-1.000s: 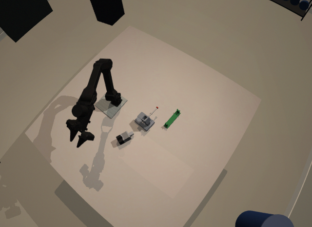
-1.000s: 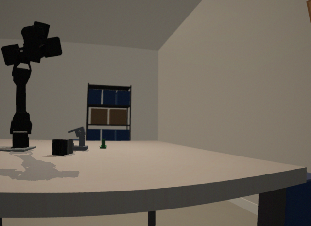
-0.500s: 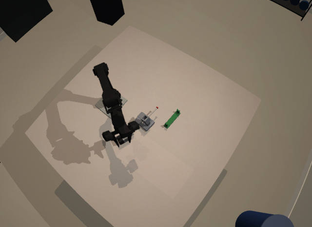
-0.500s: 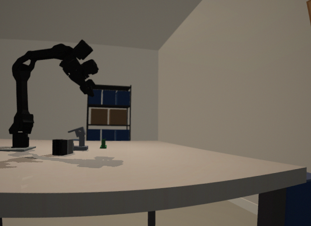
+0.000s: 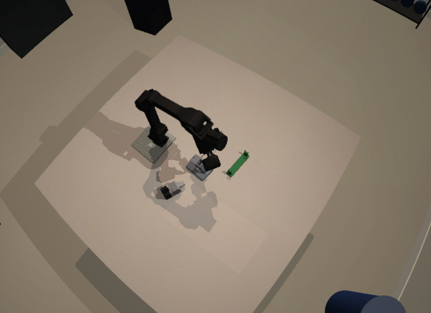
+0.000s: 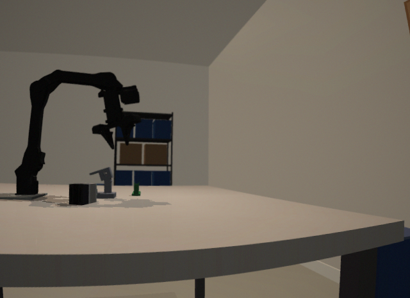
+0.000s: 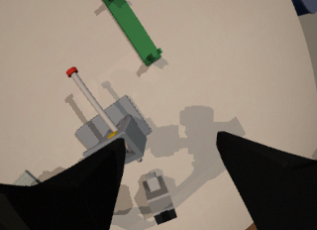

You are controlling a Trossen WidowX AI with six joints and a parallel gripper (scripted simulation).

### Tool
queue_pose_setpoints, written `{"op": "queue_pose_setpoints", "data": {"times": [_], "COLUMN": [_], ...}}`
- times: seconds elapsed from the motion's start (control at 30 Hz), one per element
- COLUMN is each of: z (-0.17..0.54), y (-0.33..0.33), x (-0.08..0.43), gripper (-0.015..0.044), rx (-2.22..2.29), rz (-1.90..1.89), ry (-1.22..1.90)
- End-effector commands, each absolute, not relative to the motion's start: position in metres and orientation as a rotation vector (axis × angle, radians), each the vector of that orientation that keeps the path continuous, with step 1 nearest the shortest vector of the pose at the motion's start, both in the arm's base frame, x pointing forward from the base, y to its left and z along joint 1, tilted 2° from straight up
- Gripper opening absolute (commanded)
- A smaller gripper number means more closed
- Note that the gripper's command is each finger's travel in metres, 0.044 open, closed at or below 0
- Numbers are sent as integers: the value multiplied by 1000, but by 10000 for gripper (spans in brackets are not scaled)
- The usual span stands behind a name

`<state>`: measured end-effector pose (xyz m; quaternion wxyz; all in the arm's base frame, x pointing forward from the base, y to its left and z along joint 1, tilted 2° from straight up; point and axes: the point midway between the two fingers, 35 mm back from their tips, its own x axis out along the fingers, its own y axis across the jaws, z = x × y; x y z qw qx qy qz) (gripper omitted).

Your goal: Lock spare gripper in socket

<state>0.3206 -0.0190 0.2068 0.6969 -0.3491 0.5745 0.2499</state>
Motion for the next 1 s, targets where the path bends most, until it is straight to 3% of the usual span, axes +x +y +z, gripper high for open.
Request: {"op": "queue_pose_setpoints", "data": {"times": [0.0, 0.1, 0.47, 0.77, 0.97], "z": [201, 200, 198, 132, 127], "y": [42, 63, 64, 60, 59], "x": [300, 288, 288, 293, 293], "gripper": [300, 300, 300, 300, 300], "rx": [-997, -1081, -1084, -1083, -1083], "rz": [948, 1102, 1108, 1108, 1108], "ry": [1277, 1263, 1262, 1262, 1262]}}
